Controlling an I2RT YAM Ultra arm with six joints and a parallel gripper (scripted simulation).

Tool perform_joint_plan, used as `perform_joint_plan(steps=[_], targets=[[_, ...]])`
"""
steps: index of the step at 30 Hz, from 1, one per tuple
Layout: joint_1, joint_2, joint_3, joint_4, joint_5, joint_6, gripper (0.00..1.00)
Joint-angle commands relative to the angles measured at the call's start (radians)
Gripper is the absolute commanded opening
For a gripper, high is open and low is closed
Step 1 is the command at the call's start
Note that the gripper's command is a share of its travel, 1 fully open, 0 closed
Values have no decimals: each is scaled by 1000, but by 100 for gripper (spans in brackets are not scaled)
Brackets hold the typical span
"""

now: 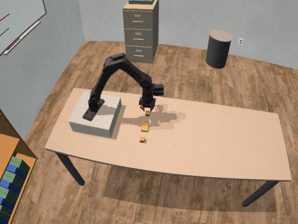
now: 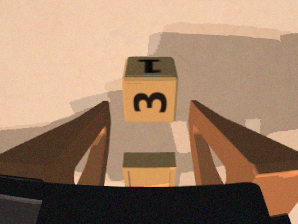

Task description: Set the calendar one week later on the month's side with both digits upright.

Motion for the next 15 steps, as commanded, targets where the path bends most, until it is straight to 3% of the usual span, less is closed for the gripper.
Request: perform_joint_plan(steps=[1,15], targets=[[1,-8,2,1,-2,1,45],[1,22,-12,45,-2,2,45]])
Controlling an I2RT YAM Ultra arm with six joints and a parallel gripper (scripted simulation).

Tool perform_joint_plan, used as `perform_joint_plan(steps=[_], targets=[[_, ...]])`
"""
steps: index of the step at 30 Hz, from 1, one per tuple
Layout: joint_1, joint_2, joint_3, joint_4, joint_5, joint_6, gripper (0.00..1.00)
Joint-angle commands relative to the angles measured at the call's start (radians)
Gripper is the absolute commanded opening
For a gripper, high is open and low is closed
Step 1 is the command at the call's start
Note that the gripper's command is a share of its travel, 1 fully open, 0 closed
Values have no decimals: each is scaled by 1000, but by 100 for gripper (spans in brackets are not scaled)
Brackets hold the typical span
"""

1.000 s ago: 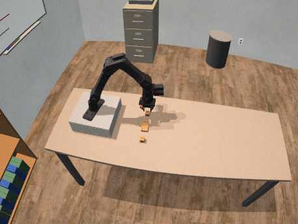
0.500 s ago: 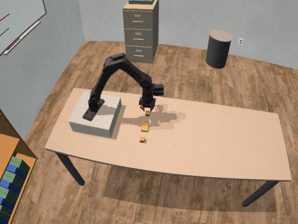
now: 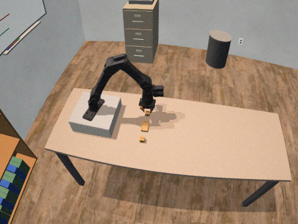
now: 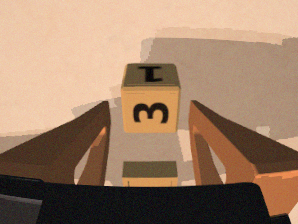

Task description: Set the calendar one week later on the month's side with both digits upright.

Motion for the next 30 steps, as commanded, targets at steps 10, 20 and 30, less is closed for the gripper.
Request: perform_joint_plan(steps=[10,20,30], targets=[[1,33,-12,57,-2,2,45],[1,37,-13,62,-2,2,45],[1,37,-13,62,-2,2,45]])
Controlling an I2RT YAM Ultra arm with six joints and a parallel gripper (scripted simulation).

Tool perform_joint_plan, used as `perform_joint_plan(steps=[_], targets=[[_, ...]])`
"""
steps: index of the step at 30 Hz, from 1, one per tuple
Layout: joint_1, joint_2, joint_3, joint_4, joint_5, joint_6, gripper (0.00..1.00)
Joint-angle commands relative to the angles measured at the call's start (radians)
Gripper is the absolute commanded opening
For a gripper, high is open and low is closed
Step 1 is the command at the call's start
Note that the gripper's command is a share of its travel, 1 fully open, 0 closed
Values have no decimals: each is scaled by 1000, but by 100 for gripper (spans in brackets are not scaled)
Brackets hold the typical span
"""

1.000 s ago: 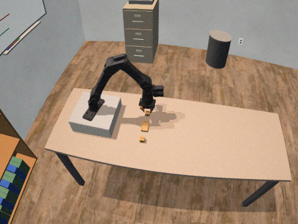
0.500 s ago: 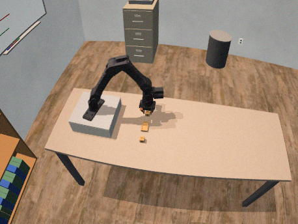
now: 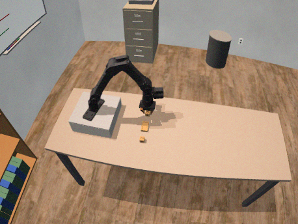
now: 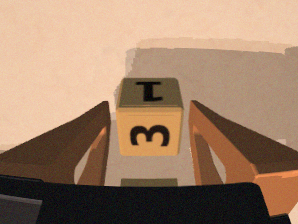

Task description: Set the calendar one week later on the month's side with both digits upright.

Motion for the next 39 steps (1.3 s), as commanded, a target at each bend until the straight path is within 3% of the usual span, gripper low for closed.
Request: perform_joint_plan(steps=[1,22,23,39], targets=[[1,-7,2,1,-2,1,45],[1,-7,2,1,-2,1,45],[1,-7,2,1,-2,1,26],[1,-7,2,1,-2,1,26]])
